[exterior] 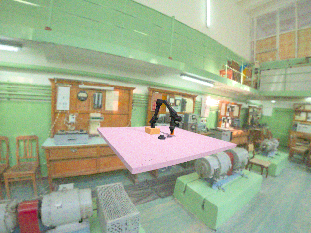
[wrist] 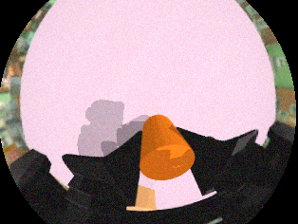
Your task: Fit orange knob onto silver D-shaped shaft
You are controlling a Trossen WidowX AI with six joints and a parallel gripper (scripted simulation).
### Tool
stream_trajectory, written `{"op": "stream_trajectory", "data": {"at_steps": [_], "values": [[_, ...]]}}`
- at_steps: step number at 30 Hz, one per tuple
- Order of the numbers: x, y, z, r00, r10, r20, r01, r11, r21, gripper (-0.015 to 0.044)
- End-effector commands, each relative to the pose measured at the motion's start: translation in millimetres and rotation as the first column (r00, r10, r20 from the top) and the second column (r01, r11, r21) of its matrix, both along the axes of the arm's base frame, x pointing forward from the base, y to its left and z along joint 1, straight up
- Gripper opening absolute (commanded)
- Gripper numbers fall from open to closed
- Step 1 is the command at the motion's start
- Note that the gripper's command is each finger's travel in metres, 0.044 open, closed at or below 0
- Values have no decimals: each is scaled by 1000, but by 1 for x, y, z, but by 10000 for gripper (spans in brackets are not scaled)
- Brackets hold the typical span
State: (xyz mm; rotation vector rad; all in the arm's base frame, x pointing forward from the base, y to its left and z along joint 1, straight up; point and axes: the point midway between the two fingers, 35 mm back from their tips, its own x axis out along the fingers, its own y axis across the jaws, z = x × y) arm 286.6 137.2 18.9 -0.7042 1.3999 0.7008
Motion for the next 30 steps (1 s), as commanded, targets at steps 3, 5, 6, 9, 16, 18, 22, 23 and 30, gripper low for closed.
{"op": "stream_trajectory", "data": {"at_steps": [3, 5, 6, 9, 16, 18, 22, 23, 30], "values": [[3, 1, 22, 1000, 0, 2, 0, 1000, 0, 0], [4, 1, 29, 1000, -1, 1, 1, 1000, 0, 0], [4, 1, 32, 1000, -2, 0, 2, 1000, 0, 0], [4, 2, 41, 1000, -3, -2, 3, 1000, -1, 0], [4, 2, 63, 1000, -5, -7, 5, 1000, -2, 0], [4, 2, 70, 1000, -6, -8, 6, 1000, -3, 0], [4, 1, 82, 1000, -8, -11, 8, 1000, -3, 0], [4, 1, 86, 1000, -8, -12, 8, 1000, -4, 0], [2, 0, 103, 1000, -10, -16, 10, 1000, -5, 0]]}}
